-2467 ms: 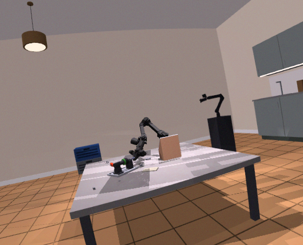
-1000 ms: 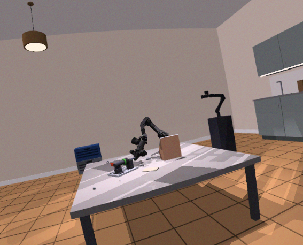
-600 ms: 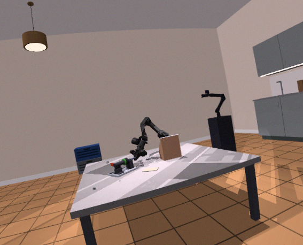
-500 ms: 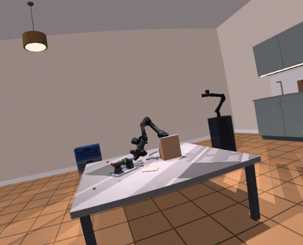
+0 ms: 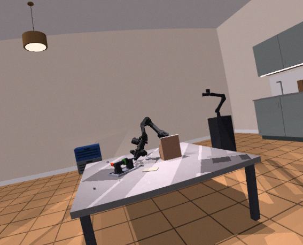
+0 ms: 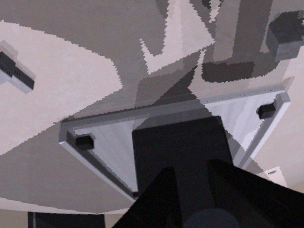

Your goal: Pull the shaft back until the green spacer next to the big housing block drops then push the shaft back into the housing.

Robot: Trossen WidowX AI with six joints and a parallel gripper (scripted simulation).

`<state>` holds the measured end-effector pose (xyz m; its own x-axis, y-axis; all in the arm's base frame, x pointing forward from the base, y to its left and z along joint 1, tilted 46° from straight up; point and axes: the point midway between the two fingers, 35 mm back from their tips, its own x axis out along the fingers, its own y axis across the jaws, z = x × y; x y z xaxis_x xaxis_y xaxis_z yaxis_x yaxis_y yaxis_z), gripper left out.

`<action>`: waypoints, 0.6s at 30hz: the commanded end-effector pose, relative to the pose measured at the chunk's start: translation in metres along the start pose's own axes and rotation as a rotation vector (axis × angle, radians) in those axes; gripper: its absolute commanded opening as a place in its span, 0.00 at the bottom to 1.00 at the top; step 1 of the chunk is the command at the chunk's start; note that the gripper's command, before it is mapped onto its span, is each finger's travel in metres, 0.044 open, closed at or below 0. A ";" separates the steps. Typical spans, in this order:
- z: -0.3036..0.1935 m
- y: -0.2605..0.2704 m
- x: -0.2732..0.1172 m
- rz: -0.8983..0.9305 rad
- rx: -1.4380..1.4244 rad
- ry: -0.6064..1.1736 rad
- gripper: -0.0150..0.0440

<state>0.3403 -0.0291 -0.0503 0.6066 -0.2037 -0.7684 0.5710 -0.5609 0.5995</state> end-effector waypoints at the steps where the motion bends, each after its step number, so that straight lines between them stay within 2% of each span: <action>1: 0.000 0.001 -0.001 0.003 -0.003 0.000 0.25; 18: 0.002 0.001 -0.002 0.003 -0.003 0.000 0.25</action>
<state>0.3387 -0.0299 -0.0496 0.6067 -0.2037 -0.7684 0.5710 -0.5609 0.5995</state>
